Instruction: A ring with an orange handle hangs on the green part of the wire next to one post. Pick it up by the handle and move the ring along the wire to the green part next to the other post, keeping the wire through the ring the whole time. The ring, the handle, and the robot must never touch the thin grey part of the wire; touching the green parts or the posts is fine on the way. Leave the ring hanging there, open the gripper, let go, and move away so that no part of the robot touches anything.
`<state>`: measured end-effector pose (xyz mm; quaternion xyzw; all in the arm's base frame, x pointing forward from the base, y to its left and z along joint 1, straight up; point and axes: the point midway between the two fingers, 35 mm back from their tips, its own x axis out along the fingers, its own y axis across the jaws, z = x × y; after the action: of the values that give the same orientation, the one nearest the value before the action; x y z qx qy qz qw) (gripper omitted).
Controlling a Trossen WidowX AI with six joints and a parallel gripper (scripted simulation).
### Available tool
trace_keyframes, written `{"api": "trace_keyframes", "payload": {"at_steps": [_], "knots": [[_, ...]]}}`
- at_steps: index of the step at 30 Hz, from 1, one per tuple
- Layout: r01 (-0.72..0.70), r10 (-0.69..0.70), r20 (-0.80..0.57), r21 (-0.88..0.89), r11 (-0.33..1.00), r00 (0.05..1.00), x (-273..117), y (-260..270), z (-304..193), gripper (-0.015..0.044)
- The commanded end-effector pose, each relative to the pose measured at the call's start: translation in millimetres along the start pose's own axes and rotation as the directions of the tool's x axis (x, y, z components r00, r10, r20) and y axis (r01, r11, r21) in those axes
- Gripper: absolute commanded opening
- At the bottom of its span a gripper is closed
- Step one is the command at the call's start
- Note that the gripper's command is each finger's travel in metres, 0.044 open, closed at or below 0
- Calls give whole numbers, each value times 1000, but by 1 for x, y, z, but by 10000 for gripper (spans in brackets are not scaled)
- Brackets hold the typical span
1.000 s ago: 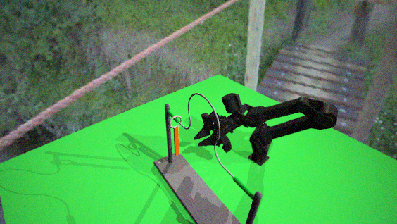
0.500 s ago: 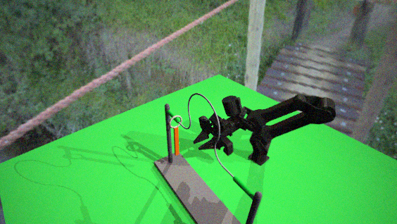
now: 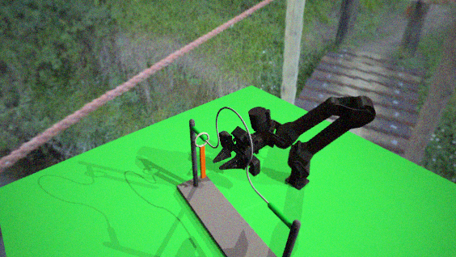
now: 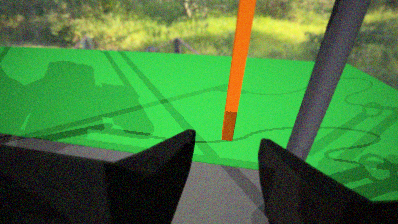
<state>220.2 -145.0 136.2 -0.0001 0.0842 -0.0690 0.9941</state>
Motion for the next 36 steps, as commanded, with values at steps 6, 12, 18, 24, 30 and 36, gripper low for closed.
{"api": "trace_keyframes", "payload": {"at_steps": [6,12,18,24,30,36], "knots": [[2,-2,2,-1,1000,1000,11,-3,4,160],[2,-2,1,-2,1000,1000,19,-4,5,160],[2,-2,1,-2,1000,1000,28,-5,5,160],[2,-2,2,-2,1000,1000,37,-5,6,160],[2,-2,3,-2,1000,1000,46,-5,6,160],[2,-2,5,-1,1000,1000,55,-4,5,160]]}}
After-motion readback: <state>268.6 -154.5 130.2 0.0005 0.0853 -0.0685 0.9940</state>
